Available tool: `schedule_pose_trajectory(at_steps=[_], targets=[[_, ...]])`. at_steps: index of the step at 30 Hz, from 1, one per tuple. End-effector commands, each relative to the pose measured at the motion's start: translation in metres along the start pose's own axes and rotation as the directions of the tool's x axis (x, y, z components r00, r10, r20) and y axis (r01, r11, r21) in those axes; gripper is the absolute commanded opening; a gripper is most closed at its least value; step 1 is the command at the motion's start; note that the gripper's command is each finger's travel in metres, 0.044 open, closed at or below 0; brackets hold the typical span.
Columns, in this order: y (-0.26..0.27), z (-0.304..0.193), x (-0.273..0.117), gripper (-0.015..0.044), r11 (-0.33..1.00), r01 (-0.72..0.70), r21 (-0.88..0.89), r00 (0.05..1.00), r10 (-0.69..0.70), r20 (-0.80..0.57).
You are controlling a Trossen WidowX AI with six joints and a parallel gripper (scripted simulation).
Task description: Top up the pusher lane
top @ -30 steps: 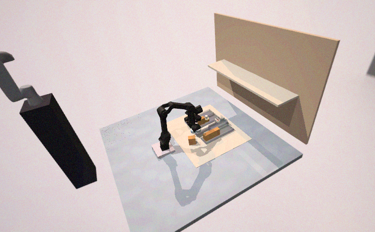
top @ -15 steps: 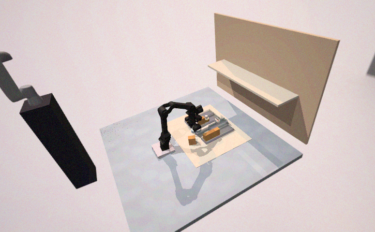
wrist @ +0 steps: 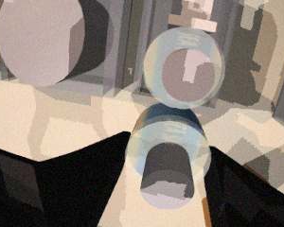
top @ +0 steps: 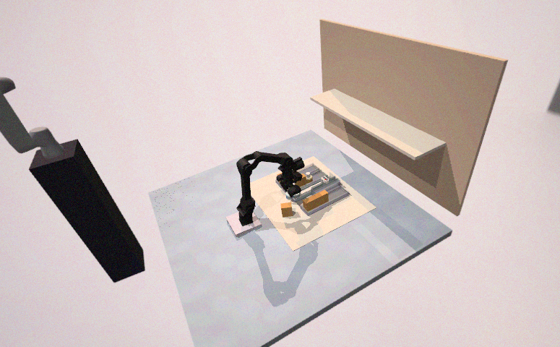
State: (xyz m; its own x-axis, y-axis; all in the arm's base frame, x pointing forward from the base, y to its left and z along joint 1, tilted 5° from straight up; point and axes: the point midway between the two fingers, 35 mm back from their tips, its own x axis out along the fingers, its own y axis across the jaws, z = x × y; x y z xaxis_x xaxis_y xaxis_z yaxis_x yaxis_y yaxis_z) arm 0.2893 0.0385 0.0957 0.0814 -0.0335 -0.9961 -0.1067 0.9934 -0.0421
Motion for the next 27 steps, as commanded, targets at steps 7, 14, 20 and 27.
schedule_pose_trajectory(at_steps=[7,14,20,27], targets=[[0.0,0.012,-0.002,0.0,1.0,0.002,0.002,1.0,-0.002,0.024],[0.0,0.015,-0.002,0.0,1.0,0.002,0.002,1.0,-0.002,0.024],[0.0,0.018,-0.003,0.0,1.0,0.002,0.002,1.0,-0.002,0.024],[0.0,0.022,-0.003,0.0,1.0,0.002,0.002,1.0,-0.002,0.024]])
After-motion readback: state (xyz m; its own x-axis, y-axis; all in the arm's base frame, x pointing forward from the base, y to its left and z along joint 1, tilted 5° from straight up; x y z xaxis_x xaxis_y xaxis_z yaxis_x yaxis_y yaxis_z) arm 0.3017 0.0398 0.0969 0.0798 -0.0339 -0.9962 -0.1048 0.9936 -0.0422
